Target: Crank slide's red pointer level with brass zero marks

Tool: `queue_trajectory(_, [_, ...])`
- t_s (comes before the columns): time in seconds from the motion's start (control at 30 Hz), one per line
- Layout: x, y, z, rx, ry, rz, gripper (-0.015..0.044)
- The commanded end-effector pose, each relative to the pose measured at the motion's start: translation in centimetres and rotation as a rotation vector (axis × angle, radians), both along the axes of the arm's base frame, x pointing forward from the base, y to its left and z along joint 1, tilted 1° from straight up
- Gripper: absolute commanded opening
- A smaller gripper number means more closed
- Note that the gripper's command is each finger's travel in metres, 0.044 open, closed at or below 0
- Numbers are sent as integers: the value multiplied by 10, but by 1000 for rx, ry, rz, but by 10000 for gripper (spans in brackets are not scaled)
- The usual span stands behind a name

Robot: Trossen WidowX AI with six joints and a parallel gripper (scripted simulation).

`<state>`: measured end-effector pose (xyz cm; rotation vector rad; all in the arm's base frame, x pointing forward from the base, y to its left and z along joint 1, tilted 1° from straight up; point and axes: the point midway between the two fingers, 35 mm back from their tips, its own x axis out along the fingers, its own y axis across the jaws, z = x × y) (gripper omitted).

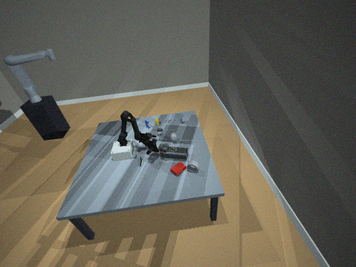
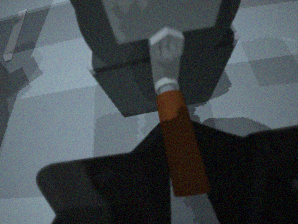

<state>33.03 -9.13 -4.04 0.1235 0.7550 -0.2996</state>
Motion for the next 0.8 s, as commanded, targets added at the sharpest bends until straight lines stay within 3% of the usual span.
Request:
queue_trajectory(0.0, [3,9,0,13,-3,27,0])
queue_trajectory(0.77, [4,13,3,13,-3,27,0])
